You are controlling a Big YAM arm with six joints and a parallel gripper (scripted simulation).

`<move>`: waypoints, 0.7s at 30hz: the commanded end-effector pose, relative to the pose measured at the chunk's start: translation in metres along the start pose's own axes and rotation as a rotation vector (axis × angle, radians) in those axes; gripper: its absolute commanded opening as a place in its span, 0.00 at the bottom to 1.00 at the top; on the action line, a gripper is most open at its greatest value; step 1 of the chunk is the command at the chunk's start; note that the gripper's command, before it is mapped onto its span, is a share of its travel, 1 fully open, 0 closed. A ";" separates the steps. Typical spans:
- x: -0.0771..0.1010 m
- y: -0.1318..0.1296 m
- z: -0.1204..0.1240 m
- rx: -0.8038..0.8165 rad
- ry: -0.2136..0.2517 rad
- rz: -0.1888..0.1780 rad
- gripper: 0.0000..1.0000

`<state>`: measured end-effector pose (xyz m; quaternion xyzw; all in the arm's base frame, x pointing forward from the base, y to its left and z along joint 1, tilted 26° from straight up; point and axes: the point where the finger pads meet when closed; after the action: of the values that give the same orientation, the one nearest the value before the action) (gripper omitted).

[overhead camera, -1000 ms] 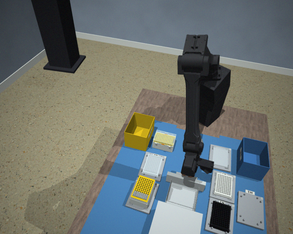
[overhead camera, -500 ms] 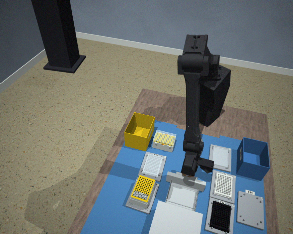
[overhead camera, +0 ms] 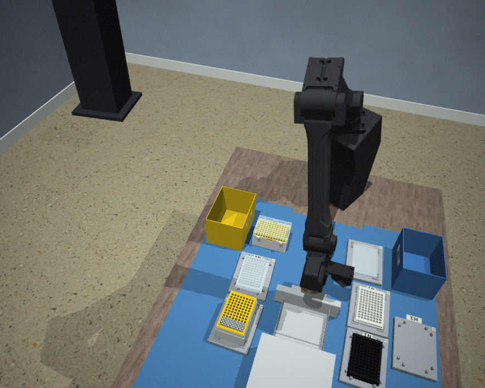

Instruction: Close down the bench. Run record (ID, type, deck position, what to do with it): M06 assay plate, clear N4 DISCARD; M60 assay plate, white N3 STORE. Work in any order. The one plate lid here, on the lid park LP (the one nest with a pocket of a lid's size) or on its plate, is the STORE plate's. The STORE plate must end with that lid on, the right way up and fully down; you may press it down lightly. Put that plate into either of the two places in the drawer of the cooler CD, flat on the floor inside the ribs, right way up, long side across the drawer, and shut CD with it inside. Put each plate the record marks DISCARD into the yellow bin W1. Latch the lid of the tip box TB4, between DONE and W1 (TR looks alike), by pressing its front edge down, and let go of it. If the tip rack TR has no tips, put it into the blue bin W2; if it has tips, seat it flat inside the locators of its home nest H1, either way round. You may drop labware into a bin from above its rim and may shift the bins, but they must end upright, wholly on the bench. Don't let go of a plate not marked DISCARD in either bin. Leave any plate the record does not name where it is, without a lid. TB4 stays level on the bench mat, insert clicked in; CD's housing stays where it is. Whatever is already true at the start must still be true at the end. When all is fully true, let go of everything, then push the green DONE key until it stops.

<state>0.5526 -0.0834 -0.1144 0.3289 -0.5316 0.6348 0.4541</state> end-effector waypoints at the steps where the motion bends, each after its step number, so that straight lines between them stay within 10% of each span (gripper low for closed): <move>1: -0.004 0.004 0.005 0.004 -0.001 0.000 0.30; 21: 0.001 0.005 0.006 0.003 0.000 0.004 0.30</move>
<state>0.5509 -0.0835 -0.1156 0.3275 -0.5325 0.6357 0.4529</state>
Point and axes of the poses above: the point where the finger pads meet when closed, its own x axis back along the fingers, its own y axis across the jaws, z = x × y, and after that the axes turned 3 degrees about x, right-handed
